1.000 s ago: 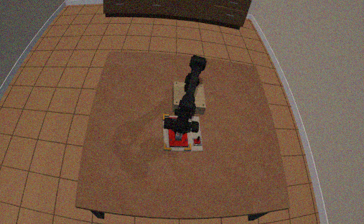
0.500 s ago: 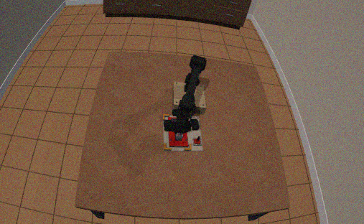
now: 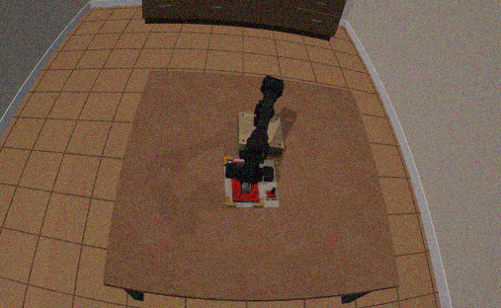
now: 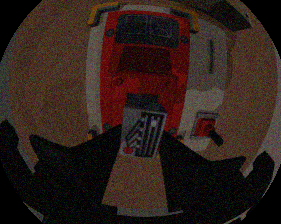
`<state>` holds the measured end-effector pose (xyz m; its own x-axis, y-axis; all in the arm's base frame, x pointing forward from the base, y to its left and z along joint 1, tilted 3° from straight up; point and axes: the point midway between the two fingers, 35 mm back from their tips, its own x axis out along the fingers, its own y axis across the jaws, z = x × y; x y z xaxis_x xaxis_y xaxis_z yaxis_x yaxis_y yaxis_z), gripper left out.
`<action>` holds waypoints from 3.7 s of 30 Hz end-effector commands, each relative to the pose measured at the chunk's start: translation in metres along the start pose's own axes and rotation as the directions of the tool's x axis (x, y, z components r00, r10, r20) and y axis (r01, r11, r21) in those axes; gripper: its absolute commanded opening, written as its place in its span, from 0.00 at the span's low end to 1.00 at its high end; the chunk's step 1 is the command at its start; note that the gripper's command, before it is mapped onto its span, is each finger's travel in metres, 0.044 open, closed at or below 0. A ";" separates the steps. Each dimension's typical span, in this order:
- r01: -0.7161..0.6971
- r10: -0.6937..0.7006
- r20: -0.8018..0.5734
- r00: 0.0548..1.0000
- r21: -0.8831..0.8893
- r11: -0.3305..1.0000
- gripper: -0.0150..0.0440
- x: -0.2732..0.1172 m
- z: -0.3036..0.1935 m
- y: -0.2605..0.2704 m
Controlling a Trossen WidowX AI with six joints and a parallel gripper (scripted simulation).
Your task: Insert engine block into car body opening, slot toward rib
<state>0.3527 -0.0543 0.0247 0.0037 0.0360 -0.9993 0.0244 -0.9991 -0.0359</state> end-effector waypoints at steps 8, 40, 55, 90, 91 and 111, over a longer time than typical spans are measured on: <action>-0.006 0.006 0.001 1.000 -0.089 0.996 0.52 0.002 0.000 0.001; -0.006 0.006 0.001 1.000 -0.083 0.997 0.52 0.008 0.000 0.001; -0.006 0.006 0.001 1.000 -0.070 0.998 0.52 0.011 0.000 0.001; -0.006 0.006 0.001 1.000 -0.078 0.997 0.52 0.018 0.001 0.001; -0.006 0.006 0.001 1.000 -0.078 0.997 0.52 0.019 0.001 0.001; -0.006 0.006 0.001 1.000 -0.078 0.997 0.52 0.023 0.001 0.001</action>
<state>0.3520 -0.0535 0.0029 0.0034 0.0355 -0.9994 0.0999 -0.9944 -0.0350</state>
